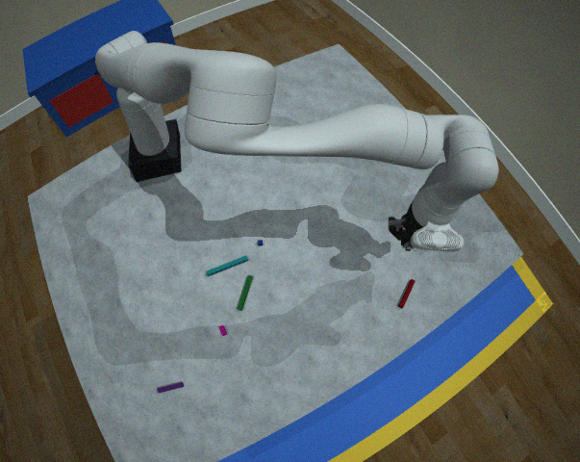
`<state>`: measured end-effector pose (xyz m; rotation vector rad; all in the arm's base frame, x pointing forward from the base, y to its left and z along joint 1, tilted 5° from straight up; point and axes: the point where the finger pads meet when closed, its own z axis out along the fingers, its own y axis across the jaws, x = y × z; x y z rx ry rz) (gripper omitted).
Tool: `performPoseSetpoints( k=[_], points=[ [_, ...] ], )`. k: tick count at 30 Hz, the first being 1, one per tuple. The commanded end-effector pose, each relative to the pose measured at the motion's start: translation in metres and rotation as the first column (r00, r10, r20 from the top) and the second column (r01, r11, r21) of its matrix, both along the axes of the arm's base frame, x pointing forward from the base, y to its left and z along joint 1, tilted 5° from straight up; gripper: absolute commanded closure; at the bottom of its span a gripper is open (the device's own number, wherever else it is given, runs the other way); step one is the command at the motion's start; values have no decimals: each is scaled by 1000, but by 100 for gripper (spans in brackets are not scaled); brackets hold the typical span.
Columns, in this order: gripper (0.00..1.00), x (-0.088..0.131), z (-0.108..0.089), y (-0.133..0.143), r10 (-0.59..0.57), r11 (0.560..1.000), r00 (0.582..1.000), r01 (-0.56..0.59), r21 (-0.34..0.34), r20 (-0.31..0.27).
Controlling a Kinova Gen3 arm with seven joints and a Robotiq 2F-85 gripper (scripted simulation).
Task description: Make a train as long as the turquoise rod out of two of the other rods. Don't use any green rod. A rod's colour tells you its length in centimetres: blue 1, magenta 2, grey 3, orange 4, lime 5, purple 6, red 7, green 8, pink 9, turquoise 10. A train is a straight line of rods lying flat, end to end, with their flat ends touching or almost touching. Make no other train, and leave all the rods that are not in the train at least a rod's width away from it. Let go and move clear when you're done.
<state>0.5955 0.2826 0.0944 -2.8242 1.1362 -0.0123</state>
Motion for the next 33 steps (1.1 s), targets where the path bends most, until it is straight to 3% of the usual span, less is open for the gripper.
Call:
performPoseSetpoints(
  k=[1,9,16,18,25,33],
  points=[
    [95,0,3,-2,-5,1000,1000,5,0,6],
    [95,-11,5,-10,-149,989,989,149,12,3],
    [95,-28,6,-22,-331,943,944,331,25,-10],
    [95,-28,6,-22,-331,943,944,331,25,-10],
    [95,-51,4,-39,-529,848,848,530,30,-35],
    [95,-81,-2,-62,-725,686,686,727,21,-69]
  ],
)
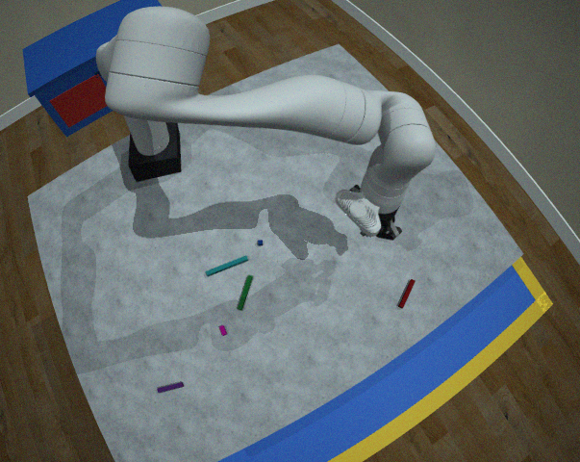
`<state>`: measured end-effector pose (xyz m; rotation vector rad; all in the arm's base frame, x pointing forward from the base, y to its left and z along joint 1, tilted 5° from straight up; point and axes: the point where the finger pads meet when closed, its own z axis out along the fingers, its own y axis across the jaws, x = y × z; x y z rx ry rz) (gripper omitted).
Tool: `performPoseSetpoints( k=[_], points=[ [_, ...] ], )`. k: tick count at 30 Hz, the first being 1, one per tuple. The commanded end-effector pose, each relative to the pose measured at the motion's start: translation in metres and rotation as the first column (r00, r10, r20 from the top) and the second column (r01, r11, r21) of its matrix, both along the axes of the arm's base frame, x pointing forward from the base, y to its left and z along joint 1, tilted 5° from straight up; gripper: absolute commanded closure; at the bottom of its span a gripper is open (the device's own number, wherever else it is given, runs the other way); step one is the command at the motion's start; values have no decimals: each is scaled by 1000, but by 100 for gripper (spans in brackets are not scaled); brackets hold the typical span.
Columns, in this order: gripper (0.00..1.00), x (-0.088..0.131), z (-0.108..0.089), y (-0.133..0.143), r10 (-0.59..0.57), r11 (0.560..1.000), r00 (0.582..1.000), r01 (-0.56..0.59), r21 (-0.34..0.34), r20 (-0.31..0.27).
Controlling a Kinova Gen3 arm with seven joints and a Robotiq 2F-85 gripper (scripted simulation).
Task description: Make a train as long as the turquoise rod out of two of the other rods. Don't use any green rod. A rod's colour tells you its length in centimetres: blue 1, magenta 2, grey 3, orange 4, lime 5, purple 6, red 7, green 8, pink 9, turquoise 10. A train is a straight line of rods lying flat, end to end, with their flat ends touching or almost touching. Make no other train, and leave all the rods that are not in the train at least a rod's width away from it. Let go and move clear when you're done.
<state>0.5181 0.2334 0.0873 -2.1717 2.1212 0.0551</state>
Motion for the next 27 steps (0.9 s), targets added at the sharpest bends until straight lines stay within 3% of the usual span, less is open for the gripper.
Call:
performPoseSetpoints(
  k=[1,15,27],
  points=[
    [95,-4,6,-13,-36,999,999,36,-6,11],
    [95,-42,-2,-42,-328,945,944,328,-5,-34],
    [95,-52,-4,-50,-395,918,917,395,-8,-46]
  ],
)
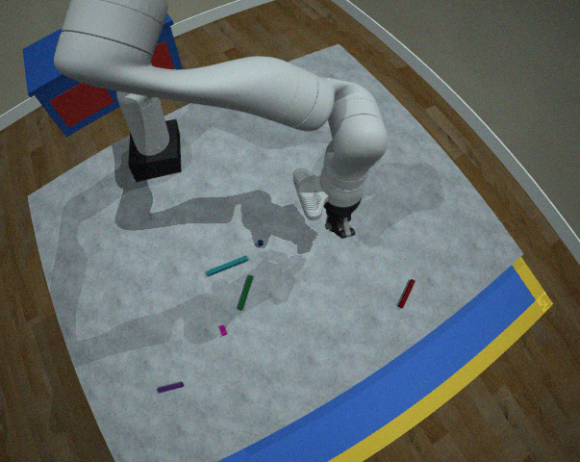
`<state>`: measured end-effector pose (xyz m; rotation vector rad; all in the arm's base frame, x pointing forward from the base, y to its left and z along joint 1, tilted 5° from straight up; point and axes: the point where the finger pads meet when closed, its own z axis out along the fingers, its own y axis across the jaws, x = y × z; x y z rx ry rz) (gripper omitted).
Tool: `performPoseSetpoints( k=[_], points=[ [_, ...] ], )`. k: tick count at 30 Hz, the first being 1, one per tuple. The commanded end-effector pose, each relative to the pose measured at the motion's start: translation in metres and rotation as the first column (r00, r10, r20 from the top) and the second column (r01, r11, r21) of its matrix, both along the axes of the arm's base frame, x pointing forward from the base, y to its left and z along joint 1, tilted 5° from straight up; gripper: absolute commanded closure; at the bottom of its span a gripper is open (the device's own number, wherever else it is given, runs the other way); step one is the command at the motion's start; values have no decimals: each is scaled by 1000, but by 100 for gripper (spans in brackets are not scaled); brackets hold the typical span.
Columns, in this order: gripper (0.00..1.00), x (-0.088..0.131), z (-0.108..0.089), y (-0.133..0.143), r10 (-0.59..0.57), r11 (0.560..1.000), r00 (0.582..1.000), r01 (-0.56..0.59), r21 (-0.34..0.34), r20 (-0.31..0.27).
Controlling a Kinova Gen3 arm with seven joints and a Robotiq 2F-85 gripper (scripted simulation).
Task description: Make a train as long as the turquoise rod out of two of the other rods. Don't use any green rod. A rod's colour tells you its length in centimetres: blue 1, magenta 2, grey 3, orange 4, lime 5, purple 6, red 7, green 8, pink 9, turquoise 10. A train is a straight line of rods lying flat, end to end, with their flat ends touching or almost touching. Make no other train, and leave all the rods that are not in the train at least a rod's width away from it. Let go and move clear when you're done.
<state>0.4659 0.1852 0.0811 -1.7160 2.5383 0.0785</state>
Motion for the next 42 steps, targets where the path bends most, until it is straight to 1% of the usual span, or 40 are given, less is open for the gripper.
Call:
performPoseSetpoints(
  k=[1,18,26,31,41,42],
  points=[
    [95,0,2,-2,-5,1000,1000,5,-1,3],
    [95,0,1,-2,-6,1000,1000,6,-1,3],
    [95,0,-4,-1,-13,1000,1000,13,-1,7],
    [95,0,-21,0,-13,1000,1000,13,-1,7],
    [95,1,-66,4,-13,1000,1000,13,-1,7],
    [95,1,-66,4,-13,1000,1000,13,-1,7]
  ],
)
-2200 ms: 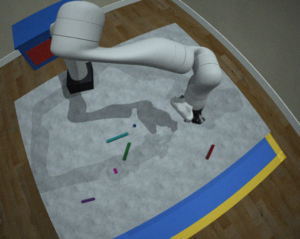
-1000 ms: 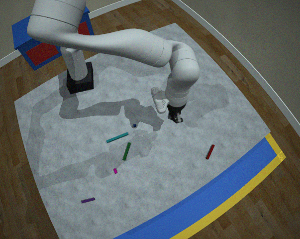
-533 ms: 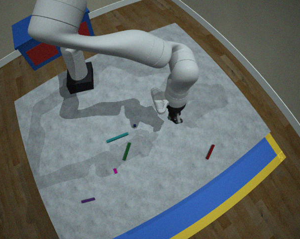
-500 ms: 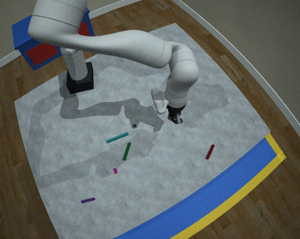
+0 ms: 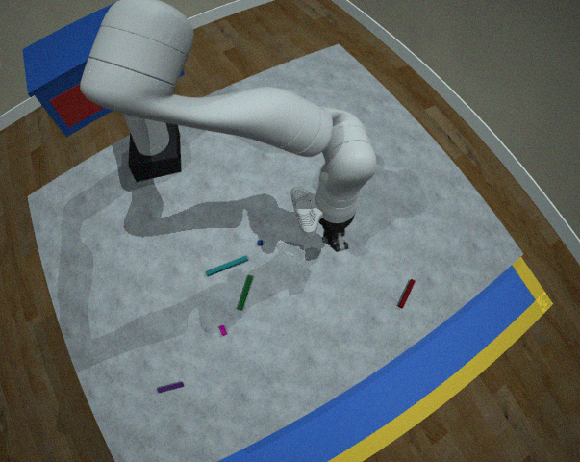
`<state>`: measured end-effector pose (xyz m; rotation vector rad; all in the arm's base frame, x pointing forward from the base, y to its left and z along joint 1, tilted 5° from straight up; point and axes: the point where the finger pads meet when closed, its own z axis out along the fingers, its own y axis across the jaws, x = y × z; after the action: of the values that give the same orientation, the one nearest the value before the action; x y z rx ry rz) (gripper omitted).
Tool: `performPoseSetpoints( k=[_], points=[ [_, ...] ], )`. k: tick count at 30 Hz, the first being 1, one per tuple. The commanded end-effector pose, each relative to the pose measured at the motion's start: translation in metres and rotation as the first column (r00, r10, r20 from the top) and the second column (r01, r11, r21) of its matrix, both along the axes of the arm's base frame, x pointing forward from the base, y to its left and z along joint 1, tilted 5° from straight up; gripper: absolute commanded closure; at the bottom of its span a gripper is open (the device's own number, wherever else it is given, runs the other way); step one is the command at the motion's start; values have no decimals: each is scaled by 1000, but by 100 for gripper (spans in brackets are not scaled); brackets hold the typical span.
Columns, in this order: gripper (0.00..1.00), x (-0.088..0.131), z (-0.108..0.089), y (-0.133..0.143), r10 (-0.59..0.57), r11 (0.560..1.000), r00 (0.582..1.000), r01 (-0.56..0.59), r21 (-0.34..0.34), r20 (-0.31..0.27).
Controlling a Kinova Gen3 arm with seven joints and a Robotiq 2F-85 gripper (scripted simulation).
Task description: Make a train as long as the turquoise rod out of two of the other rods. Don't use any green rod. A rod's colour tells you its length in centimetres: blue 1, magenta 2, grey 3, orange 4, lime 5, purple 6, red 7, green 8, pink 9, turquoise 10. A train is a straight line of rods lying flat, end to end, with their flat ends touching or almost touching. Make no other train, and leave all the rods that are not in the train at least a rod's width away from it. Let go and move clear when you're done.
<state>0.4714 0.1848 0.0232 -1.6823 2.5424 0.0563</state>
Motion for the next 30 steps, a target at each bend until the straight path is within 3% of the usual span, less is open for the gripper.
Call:
performPoseSetpoints(
  k=[1,9,30],
  points=[
    [95,-5,-8,5,8,1000,1000,-8,2,-14],
    [95,-5,-27,6,8,1000,1000,-8,2,-14],
    [95,-5,-29,6,8,1000,1000,-8,2,-14]
  ],
)
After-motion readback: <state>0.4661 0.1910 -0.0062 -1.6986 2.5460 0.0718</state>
